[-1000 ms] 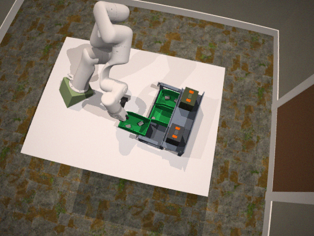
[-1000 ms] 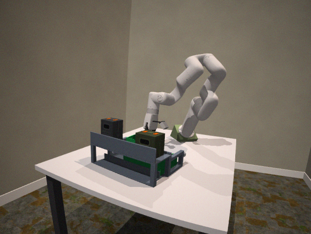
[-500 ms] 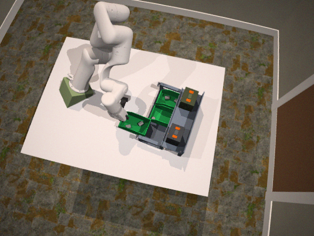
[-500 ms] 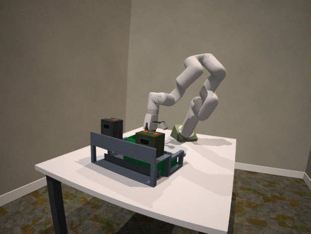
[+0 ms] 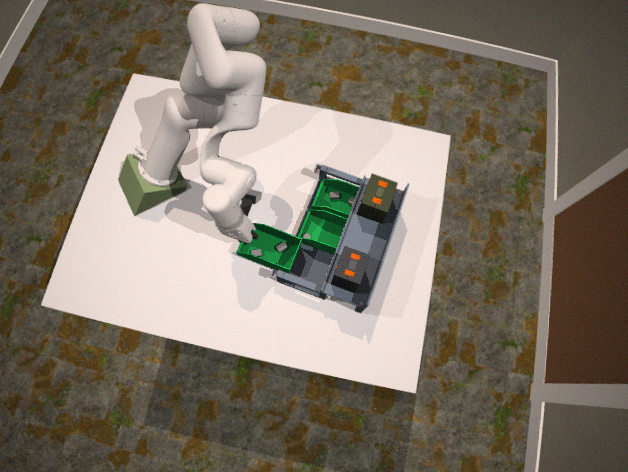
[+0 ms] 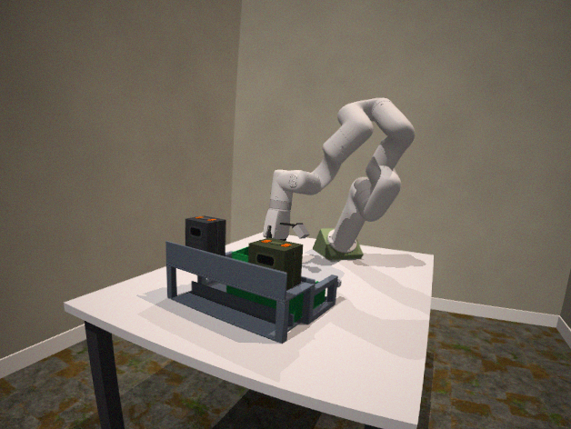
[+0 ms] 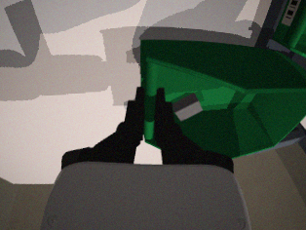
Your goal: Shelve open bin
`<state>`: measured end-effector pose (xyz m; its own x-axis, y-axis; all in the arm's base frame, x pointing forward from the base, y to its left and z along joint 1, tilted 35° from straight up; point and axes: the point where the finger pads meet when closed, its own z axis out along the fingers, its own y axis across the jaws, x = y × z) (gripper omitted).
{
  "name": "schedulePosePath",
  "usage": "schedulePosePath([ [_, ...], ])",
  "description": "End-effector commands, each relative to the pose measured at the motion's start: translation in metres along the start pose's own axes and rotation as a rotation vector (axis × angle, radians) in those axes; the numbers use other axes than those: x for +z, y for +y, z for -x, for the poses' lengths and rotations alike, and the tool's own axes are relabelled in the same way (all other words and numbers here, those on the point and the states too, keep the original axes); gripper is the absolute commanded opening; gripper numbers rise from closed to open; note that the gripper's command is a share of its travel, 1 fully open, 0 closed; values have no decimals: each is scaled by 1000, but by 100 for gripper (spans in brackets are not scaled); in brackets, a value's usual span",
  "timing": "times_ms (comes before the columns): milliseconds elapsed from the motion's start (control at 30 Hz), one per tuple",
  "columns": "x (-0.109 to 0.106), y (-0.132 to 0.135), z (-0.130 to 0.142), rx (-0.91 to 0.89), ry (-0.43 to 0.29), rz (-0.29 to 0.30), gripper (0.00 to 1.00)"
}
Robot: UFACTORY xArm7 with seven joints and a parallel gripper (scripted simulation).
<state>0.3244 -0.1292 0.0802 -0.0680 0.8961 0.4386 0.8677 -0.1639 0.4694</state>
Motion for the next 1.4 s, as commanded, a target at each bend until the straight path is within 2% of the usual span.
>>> schedulePosePath([
  [0, -1, 1, 1, 0, -2, 2, 0],
  [667, 0, 1, 1, 0, -2, 2, 0],
  [833, 0, 1, 1, 0, -2, -58, 0],
  [1233, 0, 1, 1, 0, -2, -58, 0],
  [1367, 0, 1, 1, 0, -2, -105, 0],
])
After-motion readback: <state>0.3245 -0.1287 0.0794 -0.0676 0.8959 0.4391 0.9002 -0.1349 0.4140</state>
